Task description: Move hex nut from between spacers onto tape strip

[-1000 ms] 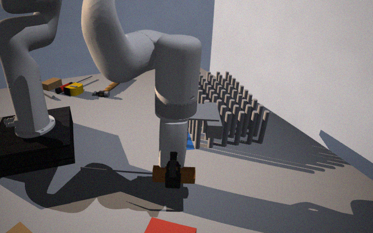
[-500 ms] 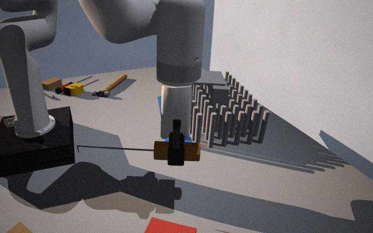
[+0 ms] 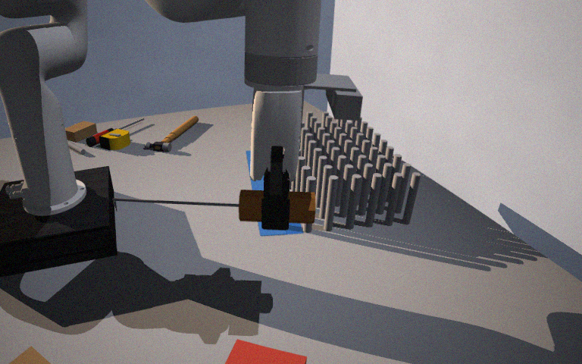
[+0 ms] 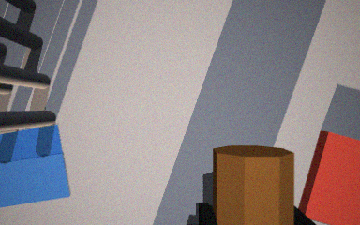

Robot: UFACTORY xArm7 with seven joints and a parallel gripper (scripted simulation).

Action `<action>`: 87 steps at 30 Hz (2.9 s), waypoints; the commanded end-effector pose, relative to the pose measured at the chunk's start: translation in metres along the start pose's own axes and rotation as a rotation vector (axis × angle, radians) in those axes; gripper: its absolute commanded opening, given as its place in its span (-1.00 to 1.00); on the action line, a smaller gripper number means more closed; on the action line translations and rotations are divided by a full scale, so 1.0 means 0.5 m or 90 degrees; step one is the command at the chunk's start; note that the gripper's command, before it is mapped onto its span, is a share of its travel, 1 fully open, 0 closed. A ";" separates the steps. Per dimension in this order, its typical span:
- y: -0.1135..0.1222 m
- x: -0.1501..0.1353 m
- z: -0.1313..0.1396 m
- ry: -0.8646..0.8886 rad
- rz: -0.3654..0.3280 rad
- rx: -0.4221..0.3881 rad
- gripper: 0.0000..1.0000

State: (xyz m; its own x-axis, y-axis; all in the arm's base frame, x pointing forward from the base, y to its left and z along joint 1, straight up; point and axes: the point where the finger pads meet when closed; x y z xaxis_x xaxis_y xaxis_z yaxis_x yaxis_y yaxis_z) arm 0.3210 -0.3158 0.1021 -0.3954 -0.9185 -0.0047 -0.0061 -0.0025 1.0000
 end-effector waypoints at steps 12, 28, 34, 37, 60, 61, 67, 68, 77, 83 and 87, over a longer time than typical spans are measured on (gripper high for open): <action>0.014 0.001 -0.002 0.000 0.001 0.002 -1.00; 0.014 -0.015 0.007 -0.043 0.000 0.002 -1.00; 0.013 -0.033 0.018 -0.093 0.000 0.002 -1.00; 0.013 -0.052 0.029 -0.144 0.000 0.002 -1.00; 0.013 -0.314 0.177 -0.811 0.001 0.001 -1.00; 0.013 -0.330 0.187 -0.847 0.001 0.001 -1.00; 0.013 -0.414 0.234 -1.028 -0.003 -0.004 -1.00; 0.013 -0.414 0.234 -1.028 -0.003 -0.004 -1.00; 0.013 -0.555 0.314 -1.385 -0.002 -0.007 -1.00; 0.013 -0.632 0.357 -1.595 0.000 -0.006 -1.00; 0.014 -0.653 0.368 -1.676 0.002 0.000 -1.00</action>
State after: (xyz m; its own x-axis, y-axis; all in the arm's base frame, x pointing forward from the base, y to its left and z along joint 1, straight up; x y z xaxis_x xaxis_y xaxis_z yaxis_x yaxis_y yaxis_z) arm 0.2802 0.0409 0.1063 -0.2683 0.9622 0.0468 -0.0148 -0.0527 0.9985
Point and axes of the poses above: the point where the finger pads meet when closed, its own y axis back along the fingers, its own x axis across the jaws, z = x × y, and after that the axes turned 2 degrees about y, right-handed
